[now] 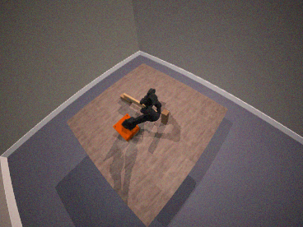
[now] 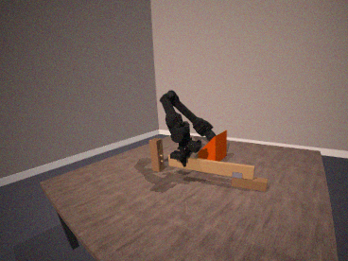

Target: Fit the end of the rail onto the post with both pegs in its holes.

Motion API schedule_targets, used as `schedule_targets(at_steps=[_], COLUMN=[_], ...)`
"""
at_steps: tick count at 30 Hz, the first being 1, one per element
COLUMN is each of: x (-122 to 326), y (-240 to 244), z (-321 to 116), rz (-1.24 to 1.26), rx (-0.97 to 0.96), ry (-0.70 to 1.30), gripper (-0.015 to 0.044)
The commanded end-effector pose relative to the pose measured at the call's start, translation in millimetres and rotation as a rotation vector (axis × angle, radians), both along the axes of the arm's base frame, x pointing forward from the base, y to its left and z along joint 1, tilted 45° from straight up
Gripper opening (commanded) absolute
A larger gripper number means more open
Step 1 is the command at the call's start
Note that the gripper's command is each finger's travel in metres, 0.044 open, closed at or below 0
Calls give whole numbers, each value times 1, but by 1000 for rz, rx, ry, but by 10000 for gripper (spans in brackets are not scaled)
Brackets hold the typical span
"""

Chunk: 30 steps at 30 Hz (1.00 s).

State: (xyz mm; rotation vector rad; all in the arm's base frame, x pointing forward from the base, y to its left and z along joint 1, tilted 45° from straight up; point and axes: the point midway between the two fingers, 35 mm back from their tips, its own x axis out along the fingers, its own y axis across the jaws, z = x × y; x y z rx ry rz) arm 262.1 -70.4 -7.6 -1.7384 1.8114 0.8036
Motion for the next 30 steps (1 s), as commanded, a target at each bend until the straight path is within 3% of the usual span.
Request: schedule_targets(at_steps=[1, 30], x=[1, 2], y=[0, -4], z=[2, 10], rz=[7, 7], rx=[3, 3], ry=[-2, -1], gripper=[0, 0])
